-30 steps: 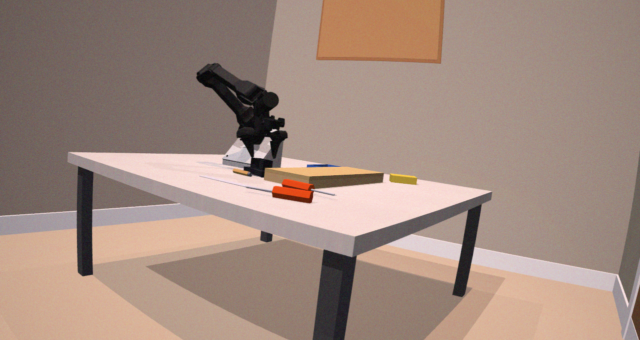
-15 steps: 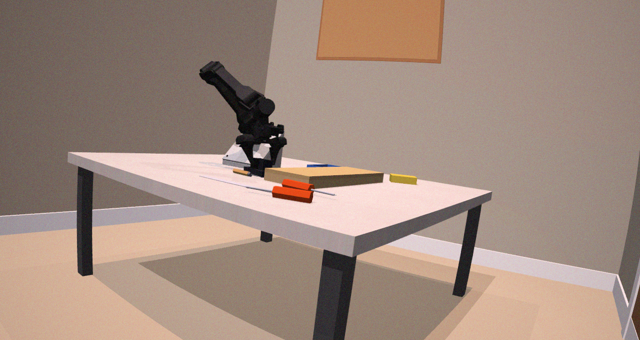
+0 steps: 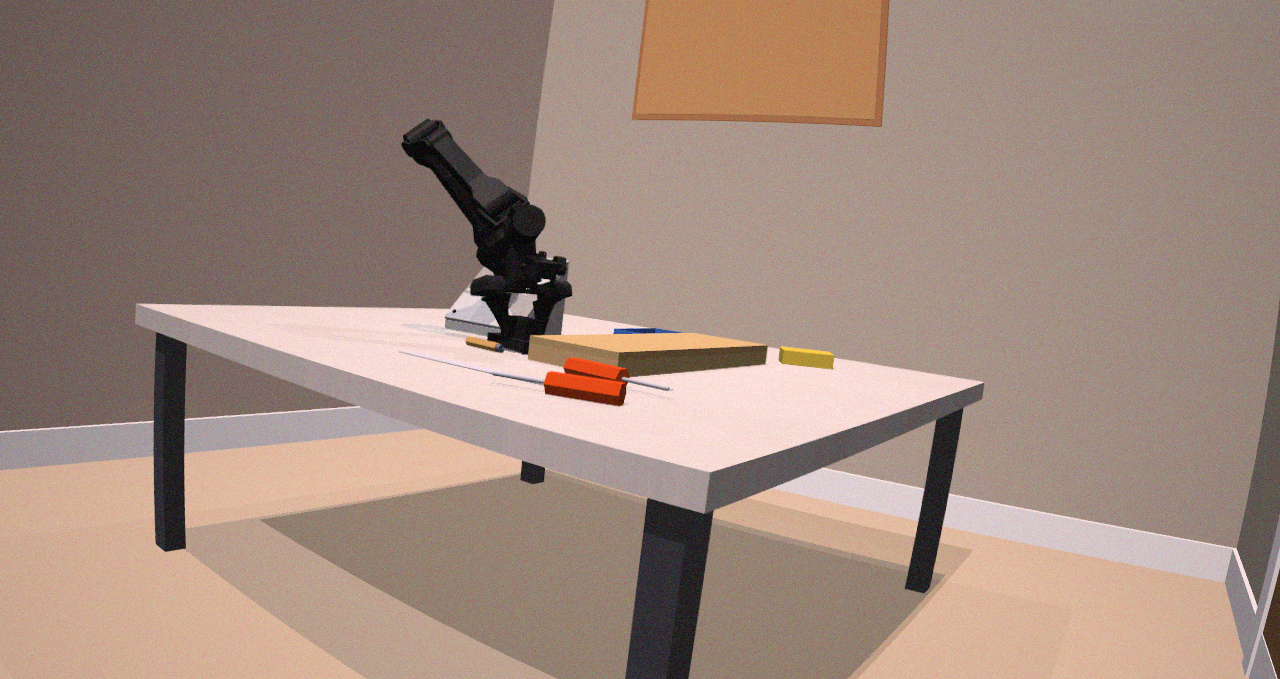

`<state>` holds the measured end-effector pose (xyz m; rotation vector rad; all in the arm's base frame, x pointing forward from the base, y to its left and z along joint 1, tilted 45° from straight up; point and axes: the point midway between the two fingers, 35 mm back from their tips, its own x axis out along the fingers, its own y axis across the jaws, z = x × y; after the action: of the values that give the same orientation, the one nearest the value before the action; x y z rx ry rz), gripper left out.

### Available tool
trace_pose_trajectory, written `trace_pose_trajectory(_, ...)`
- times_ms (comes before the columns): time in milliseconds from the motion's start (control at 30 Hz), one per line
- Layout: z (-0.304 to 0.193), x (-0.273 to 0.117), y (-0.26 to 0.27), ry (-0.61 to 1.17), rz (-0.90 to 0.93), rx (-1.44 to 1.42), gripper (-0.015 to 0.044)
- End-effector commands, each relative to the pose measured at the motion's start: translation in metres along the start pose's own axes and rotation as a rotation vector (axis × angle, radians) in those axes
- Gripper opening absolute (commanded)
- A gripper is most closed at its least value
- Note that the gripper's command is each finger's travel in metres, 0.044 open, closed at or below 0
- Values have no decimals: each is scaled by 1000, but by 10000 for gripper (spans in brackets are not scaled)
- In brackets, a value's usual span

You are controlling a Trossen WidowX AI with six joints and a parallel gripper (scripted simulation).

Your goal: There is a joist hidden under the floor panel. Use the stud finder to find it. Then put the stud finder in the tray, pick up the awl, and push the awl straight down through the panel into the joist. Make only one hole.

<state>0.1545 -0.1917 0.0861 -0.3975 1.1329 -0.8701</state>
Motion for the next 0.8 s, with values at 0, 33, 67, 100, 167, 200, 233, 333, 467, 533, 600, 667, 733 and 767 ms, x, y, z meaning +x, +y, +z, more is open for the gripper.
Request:
trace_pose_trajectory(0,0,1,1,-1,5,-7,321)
trace_pose_trajectory(33,0,1,1,-1,5,-7,315)
trace_pose_trajectory(67,0,1,1,-1,5,-7,308)
trace_pose_trajectory(100,0,1,1,-1,5,-7,301)
trace_pose_trajectory(167,0,1,1,-1,5,-7,288)
trace_pose_trajectory(200,0,1,1,-1,5,-7,281)
trace_pose_trajectory(233,0,1,1,-1,5,-7,275)
trace_pose_trajectory(333,0,1,1,-1,5,-7,255)
trace_pose_trajectory(467,0,1,1,-1,5,-7,228)
trace_pose_trajectory(533,0,1,1,-1,5,-7,215)
trace_pose_trajectory(600,0,1,1,-1,5,-7,201)
trace_pose_trajectory(667,0,1,1,-1,5,-7,188)
trace_pose_trajectory(733,0,1,1,-1,5,-7,175)
trace_pose_trajectory(767,0,1,1,-1,5,-7,168)
